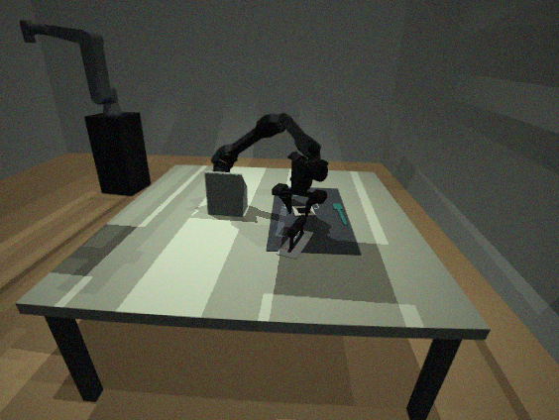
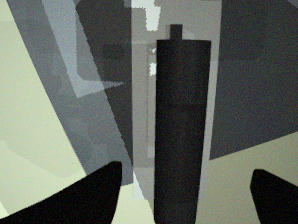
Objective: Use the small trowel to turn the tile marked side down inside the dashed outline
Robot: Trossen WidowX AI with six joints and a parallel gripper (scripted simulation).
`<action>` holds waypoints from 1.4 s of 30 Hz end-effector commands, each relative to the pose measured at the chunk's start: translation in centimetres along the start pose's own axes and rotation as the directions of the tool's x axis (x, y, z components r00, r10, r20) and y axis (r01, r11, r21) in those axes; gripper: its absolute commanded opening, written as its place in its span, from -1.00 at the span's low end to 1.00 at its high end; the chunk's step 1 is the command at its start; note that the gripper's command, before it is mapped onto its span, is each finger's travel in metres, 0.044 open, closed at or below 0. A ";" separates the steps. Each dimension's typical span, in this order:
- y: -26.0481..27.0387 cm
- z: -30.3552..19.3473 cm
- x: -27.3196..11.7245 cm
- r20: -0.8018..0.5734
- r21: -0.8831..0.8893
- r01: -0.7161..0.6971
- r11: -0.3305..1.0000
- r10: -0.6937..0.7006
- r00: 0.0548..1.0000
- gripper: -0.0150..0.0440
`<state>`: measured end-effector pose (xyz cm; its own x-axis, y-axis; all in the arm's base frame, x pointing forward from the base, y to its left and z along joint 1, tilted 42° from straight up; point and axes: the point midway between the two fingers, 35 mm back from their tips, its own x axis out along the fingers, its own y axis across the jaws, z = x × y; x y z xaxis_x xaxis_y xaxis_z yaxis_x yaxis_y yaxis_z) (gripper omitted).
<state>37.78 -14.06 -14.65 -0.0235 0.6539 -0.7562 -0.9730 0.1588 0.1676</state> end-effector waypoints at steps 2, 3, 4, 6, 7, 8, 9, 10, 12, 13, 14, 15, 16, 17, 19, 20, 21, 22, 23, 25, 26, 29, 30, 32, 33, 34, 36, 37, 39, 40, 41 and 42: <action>-0.1 -0.3 -0.3 -0.006 0.047 0.018 0.999 -0.018 1.000 0.53; -0.2 -0.5 -0.2 -0.008 0.079 0.029 0.996 -0.028 1.000 0.53; -0.2 -0.6 -0.1 -0.010 0.112 0.039 0.993 -0.038 0.999 0.53; -0.3 -0.9 0.1 -0.015 0.177 0.061 0.982 -0.059 0.998 0.53; -0.4 -1.0 0.2 -0.017 0.209 0.072 0.975 -0.070 0.997 0.53; -0.5 -1.1 0.3 -0.020 0.241 0.082 0.967 -0.080 0.997 0.53; -0.5 -1.2 0.3 -0.022 0.272 0.093 0.958 -0.090 0.996 0.53; -0.6 -1.3 0.4 -0.024 0.304 0.103 0.947 -0.101 0.995 0.53; -0.6 -1.6 0.6 -0.028 0.365 0.123 0.923 -0.121 0.992 0.53; -0.7 -1.7 0.6 -0.030 0.395 0.133 0.909 -0.132 0.991 0.53; -0.7 -1.8 0.7 -0.032 0.425 0.142 0.894 -0.142 0.989 0.53; -0.8 -1.9 0.8 -0.034 0.454 0.151 0.878 -0.152 0.988 0.53; -0.8 -2.0 0.8 -0.035 0.482 0.159 0.861 -0.163 0.986 0.53; -0.8 -2.1 0.9 -0.037 0.510 0.167 0.844 -0.173 0.984 0.53; -0.9 -2.3 1.0 -0.040 0.565 0.182 0.805 -0.193 0.980 0.53; -1.0 -2.4 1.1 -0.043 0.591 0.189 0.784 -0.203 0.978 0.53; -1.0 -2.4 1.2 -0.045 0.617 0.195 0.763 -0.213 0.976 0.53; -1.0 -2.5 1.3 -0.048 0.642 0.201 0.740 -0.223 0.974 0.53; -1.1 -2.6 1.3 -0.050 0.666 0.206 0.717 -0.233 0.971 0.53; -1.2 -2.7 1.4 -0.054 0.713 0.215 0.668 -0.253 0.966 0.53; -1.2 -2.8 1.5 -0.056 0.735 0.218 0.642 -0.263 0.963 0.53; -1.3 -3.0 1.7 -0.062 0.796 0.224 0.562 -0.292 0.954 0.53; -1.3 -3.1 1.7 -0.064 0.815 0.224 0.534 -0.302 0.951 0.53; -1.4 -3.2 1.8 -0.067 0.850 0.223 0.477 -0.322 0.944 0.53; -1.4 -3.2 1.9 -0.069 0.867 0.221 0.447 -0.332 0.941 0.53; -1.4 -3.3 1.9 -0.070 0.882 0.218 0.418 -0.341 0.937 0.53; -1.5 -3.3 2.0 -0.073 0.910 0.210 0.358 -0.360 0.930 0.53; -1.5 -3.4 2.0 -0.074 0.922 0.204 0.328 -0.370 0.926 0.53; -1.5 -3.4 2.1 -0.076 0.945 0.191 0.267 -0.389 0.918 0.53; -1.5 -3.5 2.1 -0.077 0.953 0.184 0.239 -0.397 0.914 0.53; -1.5 -3.5 2.1 -0.077 0.960 0.178 0.217 -0.404 0.911 0.53; -1.5 -3.5 2.2 -0.078 0.965 0.172 0.200 -0.409 0.909 0.53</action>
<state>38.41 -15.55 -18.67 0.3391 0.4781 -0.8102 -0.0461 0.8686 0.4933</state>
